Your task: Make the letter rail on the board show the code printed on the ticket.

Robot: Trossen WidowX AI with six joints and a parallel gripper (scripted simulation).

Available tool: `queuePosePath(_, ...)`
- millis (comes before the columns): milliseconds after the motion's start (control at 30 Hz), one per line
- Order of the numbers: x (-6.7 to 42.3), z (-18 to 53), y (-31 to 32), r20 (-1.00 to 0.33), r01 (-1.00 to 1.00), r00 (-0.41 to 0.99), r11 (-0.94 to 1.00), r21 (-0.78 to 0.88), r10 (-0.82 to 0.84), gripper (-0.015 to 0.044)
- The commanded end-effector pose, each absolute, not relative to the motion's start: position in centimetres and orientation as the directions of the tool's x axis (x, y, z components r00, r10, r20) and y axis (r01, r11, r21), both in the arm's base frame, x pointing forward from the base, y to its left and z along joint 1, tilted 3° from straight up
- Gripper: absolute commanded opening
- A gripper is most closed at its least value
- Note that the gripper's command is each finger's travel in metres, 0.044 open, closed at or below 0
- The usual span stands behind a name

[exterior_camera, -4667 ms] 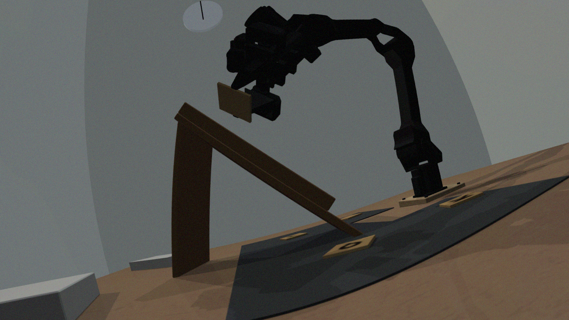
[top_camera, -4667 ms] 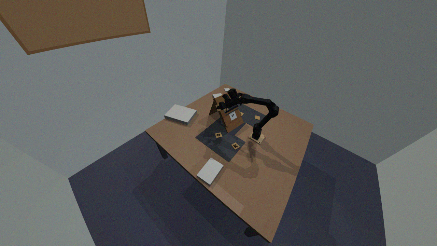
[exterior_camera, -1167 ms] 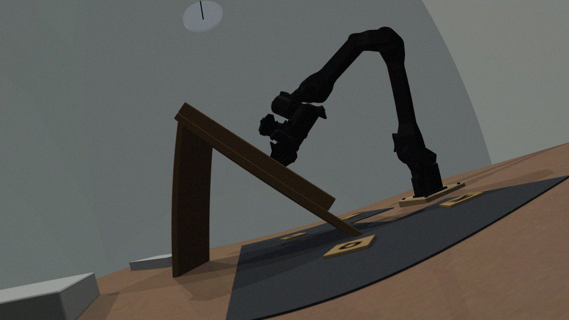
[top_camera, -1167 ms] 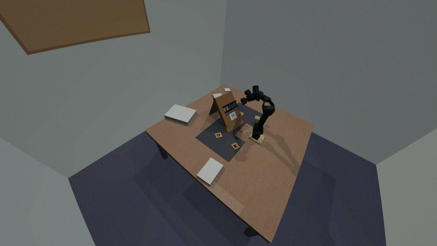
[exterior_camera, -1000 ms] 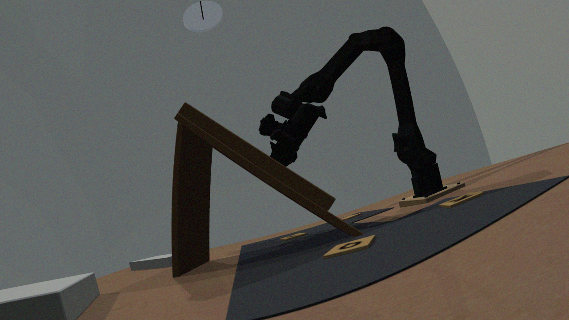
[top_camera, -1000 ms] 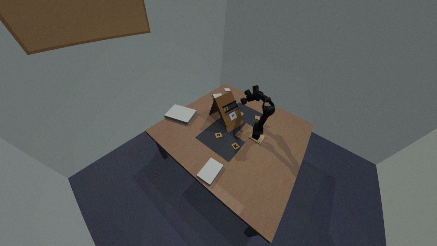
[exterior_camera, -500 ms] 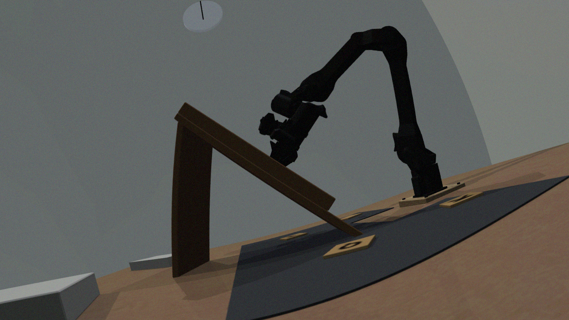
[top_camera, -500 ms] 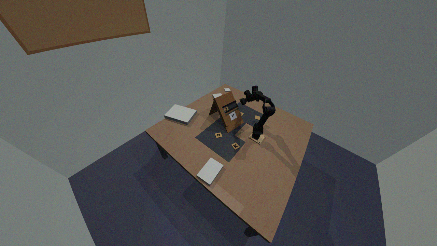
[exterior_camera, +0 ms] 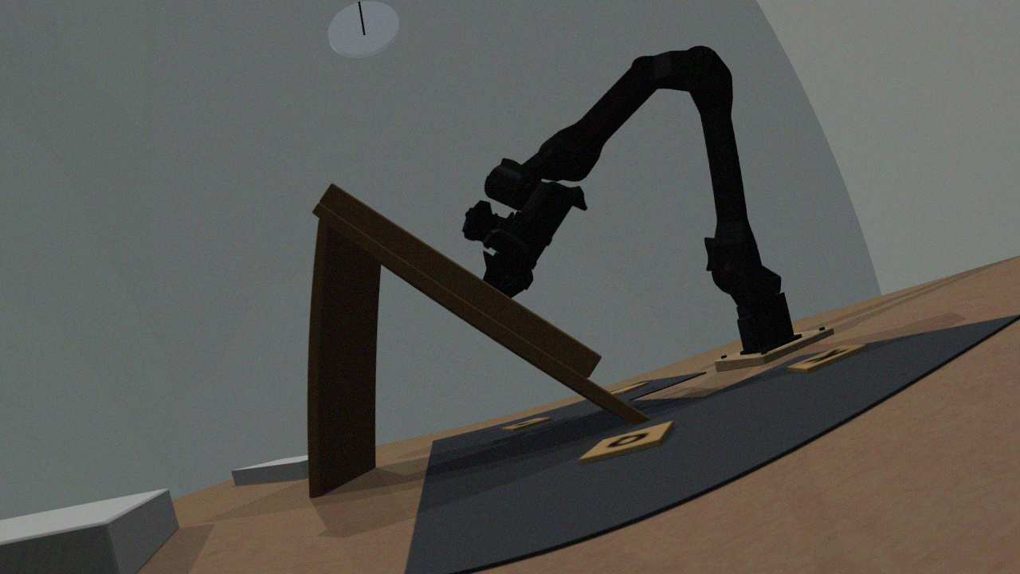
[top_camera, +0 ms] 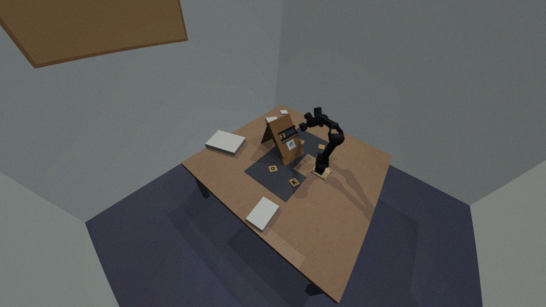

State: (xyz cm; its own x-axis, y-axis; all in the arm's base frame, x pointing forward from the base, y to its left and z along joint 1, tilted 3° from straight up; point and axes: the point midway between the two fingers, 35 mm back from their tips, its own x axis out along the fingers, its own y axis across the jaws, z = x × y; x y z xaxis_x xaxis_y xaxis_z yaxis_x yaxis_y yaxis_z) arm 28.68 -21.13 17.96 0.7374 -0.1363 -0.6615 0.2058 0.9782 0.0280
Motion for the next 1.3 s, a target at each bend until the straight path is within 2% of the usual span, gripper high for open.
queuePosePath(0,28.7,18.0,-21.0,-0.661,0.209,0.737,0.977,0.028,-0.139,0.0)
queuePosePath(1267,29.2,18.0,-19.1,-0.661,0.209,0.738,0.977,0.03,-0.137,0.0)
